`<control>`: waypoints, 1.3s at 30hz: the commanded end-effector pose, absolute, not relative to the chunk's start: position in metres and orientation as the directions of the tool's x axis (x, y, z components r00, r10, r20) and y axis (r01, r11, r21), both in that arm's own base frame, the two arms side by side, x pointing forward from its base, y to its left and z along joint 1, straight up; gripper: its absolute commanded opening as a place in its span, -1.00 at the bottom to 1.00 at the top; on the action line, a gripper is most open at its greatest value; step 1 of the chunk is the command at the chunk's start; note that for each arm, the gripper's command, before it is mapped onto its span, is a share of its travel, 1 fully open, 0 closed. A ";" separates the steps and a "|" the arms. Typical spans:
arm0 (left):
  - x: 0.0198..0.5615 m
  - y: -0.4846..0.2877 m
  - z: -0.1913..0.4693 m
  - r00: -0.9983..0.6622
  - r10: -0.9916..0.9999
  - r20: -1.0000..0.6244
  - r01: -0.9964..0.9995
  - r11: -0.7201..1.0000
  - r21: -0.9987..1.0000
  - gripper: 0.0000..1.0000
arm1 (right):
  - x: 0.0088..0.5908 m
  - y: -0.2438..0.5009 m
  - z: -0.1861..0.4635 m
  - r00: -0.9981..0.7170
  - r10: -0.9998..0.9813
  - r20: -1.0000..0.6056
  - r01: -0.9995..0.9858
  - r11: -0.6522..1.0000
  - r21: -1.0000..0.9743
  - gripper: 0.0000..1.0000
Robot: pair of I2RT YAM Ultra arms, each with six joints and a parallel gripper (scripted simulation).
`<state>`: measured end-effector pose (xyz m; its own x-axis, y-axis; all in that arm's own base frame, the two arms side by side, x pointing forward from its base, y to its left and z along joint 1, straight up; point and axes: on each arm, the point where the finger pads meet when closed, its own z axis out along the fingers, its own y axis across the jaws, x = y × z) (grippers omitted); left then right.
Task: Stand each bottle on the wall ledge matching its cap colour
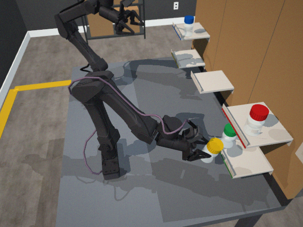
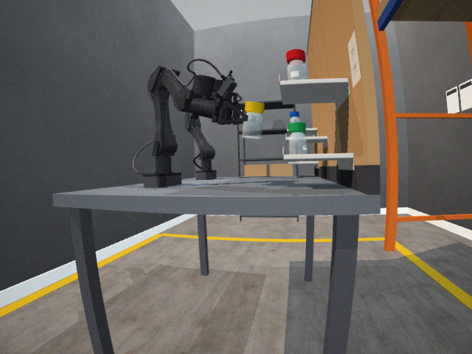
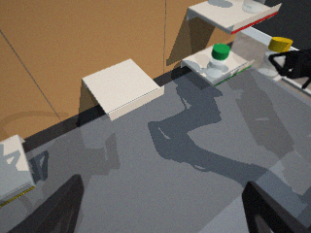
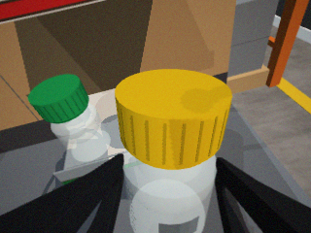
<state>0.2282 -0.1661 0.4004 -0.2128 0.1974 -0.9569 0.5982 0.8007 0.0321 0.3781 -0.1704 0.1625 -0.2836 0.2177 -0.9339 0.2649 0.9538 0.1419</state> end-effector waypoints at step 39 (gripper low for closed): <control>0.223 -0.161 0.405 -0.203 0.187 -0.961 0.599 0.800 0.029 1.00 | 0.435 0.231 0.275 -0.145 0.085 -0.986 0.195 0.979 0.056 -0.02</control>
<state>0.2279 -0.1661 0.3992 -0.2162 0.1996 -0.9557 0.5995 0.7998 0.0314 0.4337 0.2305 0.2397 -0.2512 0.0091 -0.9679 0.1186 0.9927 -0.0214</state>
